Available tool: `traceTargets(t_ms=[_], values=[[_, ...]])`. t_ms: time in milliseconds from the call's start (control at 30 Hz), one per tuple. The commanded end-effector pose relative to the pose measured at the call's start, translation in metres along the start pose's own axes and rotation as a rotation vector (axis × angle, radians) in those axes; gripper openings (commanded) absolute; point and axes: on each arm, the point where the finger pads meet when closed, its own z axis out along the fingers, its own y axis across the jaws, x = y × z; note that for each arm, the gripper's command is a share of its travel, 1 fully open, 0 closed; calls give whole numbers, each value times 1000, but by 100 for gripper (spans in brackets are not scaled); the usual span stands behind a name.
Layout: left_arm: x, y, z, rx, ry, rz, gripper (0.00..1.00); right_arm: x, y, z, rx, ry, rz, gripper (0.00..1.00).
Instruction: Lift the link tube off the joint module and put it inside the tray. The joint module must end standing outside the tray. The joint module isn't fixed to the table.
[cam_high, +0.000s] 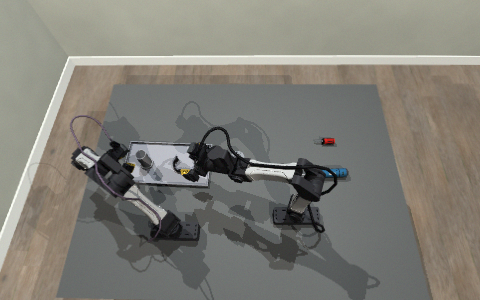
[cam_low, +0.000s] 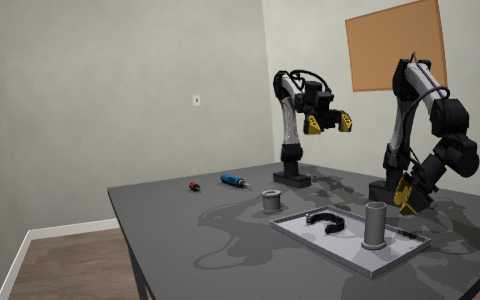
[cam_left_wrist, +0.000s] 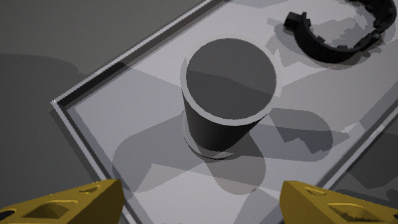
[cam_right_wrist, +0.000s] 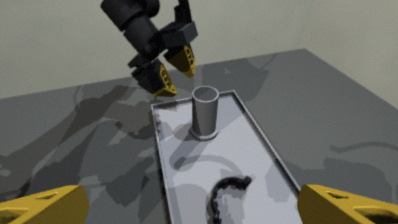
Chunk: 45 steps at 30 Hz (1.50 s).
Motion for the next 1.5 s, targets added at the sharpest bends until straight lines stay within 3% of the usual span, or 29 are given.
traceTargets(t_ms=[0, 167, 500, 733, 1467], values=[[-15, -1, -16, -68, 77, -85, 77, -50, 14, -11, -52, -119, -30, 100], [-32, -11, -29, -167, 179, -251, 77, -60, 18, -14, -66, -124, -35, 100], [-63, -32, -44, -274, 288, -391, 77, -77, 19, -20, -58, -137, -39, 100], [-80, -30, -48, -305, 291, -372, 77, -84, 19, -24, -52, -128, -40, 100], [-80, -28, -47, -302, 288, -369, 77, -85, 20, -25, -54, -129, -41, 100]])
